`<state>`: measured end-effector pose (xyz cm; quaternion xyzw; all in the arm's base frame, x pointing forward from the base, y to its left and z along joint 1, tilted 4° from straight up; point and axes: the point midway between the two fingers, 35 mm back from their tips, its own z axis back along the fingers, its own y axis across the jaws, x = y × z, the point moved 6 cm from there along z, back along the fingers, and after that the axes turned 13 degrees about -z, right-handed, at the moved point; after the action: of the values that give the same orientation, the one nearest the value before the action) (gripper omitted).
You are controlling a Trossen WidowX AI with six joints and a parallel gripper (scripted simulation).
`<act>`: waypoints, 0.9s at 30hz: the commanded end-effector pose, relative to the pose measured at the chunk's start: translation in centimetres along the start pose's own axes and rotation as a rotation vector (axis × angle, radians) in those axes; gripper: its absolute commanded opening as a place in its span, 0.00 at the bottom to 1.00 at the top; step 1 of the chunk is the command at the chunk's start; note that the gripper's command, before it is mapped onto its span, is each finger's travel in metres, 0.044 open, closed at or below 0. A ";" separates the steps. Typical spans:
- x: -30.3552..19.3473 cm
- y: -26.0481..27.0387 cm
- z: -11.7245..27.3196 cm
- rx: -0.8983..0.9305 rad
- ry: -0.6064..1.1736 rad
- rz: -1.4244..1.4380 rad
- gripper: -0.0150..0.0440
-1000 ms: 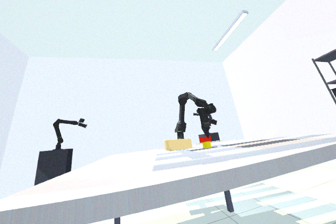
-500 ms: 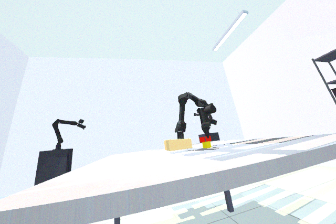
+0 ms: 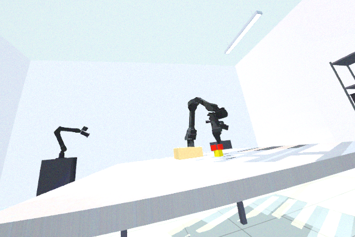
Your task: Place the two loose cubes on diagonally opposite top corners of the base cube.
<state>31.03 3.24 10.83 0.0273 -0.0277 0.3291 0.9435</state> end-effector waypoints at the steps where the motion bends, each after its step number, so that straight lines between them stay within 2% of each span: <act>1: 0.2 -0.1 0.8 -0.005 -0.007 0.003 0.60; 27: 0.1 -0.1 4.3 -0.005 -0.007 0.003 0.60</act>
<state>30.91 2.99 14.47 0.0272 -0.0278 0.3291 0.9435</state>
